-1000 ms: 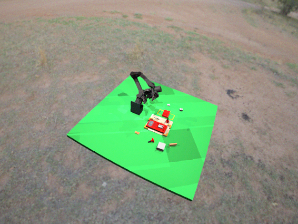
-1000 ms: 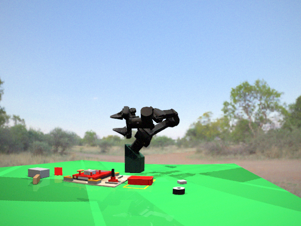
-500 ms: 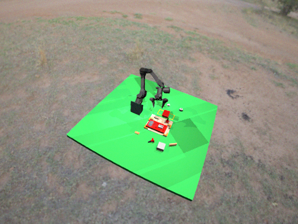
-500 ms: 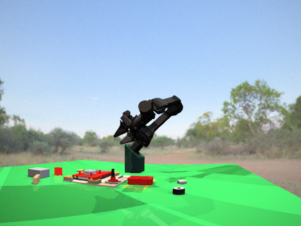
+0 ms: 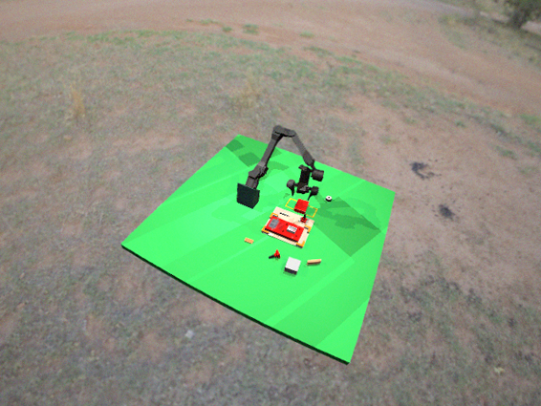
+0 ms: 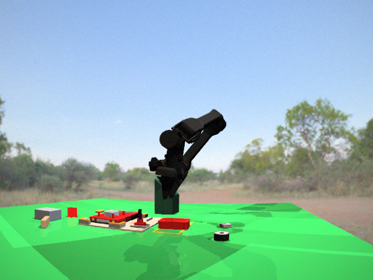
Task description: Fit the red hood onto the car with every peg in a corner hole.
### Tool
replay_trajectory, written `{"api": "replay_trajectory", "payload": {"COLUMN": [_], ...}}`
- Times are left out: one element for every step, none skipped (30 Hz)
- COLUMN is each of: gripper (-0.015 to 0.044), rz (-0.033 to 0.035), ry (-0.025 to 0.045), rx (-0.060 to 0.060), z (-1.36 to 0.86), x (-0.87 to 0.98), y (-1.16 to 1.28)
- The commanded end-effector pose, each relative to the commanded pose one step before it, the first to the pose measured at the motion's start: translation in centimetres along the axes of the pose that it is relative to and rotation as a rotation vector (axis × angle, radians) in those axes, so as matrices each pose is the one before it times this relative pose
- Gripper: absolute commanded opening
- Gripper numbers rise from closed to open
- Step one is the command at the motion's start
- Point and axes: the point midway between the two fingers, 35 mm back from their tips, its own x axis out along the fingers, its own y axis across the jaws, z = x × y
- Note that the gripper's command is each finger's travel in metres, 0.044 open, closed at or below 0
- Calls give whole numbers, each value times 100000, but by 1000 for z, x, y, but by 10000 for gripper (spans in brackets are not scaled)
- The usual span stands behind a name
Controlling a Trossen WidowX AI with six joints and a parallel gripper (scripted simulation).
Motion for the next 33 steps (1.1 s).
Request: {"api": "replay_trajectory", "payload": {"gripper": [440, 440, 440, 440, 440, 440, 440, 440, 440, 440, 440, 440, 440, 440, 440, 440, 440, 440, 440, 440, 440, 440, 440, 440, 440, 440, 440, 440, 440, 440, 440, 440, 440], "rz": [-3767, -143, 0, 0, 7, 12, 4, 0, 0, 0, 0, 0, 0, 0, 0, 0, 0, 0, 0, 0, 0, 0, 0, 0, 0, 0, 0, 0, 0, 0, 0, 0, 0], "ry": [13527, 604, 0, 0, 4, 7, 3, -1, -1, -2, -2, -3, -3, -3, -3, -3, -3, -2, -2, -2, -2, -2, -1, -1, -1, -1, -1, -1, 0, 0, 0, 0, 0], "rx": [-1307, -48, 0, 0, -6, -10, -3, 0, 0, 0, 0, -1, -1, -1, -1, -1, -1, -1, -1, -1, 0, 0, 0, 0, 0, 0, 0, 0, 0, 0, 0, 0, 0], "z": [-1844, -78, 0, 0, -91, -153, -56, 0, 1, 1, 1, 2, 2, 2, 2, 2, 2, 2, 2, 2, 1, 1, 1, 1, 1, 1, 1, 1, 1, 1, 1, 1, 1], "x": [1011, 49, 0, 0, -2, -2, 0, 11, 22, 32, 43, 54, 62, 65, 65, 65, 65, 65, 65, 65, 65, 65, 65, 65, 65, 65, 65, 65, 65, 65, 65, 65, 65], "y": [1346, 63, 0, 0, 119, 197, 71, 1, 2, 3, 4, 4, 5, 5, 5, 5, 5, 5, 4, 4, 4, 4, 4, 4, 4, 3, 3, 3, 3, 3, 3, 2, 2]}}
